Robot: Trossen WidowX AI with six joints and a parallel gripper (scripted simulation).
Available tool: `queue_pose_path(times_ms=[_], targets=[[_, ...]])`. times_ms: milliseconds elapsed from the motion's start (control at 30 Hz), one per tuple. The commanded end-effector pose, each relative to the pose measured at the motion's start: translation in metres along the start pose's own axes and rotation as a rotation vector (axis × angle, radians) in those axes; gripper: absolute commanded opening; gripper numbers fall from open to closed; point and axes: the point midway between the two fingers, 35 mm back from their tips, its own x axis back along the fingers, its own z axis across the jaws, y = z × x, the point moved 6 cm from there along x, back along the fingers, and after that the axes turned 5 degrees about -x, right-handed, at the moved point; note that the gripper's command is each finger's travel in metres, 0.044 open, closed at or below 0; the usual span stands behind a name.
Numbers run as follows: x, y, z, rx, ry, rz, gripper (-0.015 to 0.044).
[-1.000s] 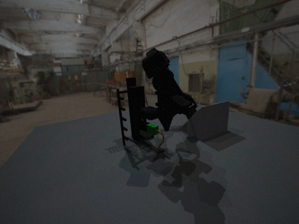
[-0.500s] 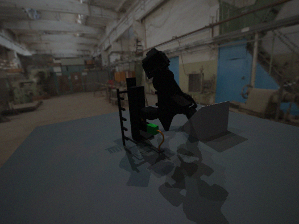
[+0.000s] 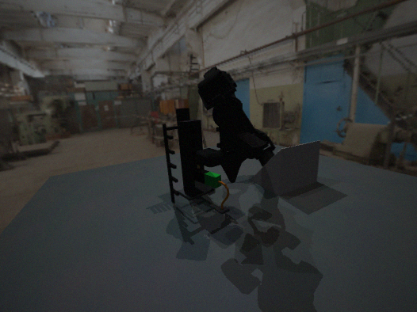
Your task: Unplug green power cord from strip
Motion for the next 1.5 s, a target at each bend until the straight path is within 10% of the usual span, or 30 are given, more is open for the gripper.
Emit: queue_pose_path(times_ms=[0, 1300, 1467], targets=[[-0.0001, 0.0002, 0.0002, -0.003, 0.004, -0.002, 0.0000], [-0.0002, 0.0001, 0.0005, -0.003, 0.004, -0.002, 0.0000], [0.0000, 0.0000, 0.0003, 0.001, 0.000, 0.000, 0.0131]])
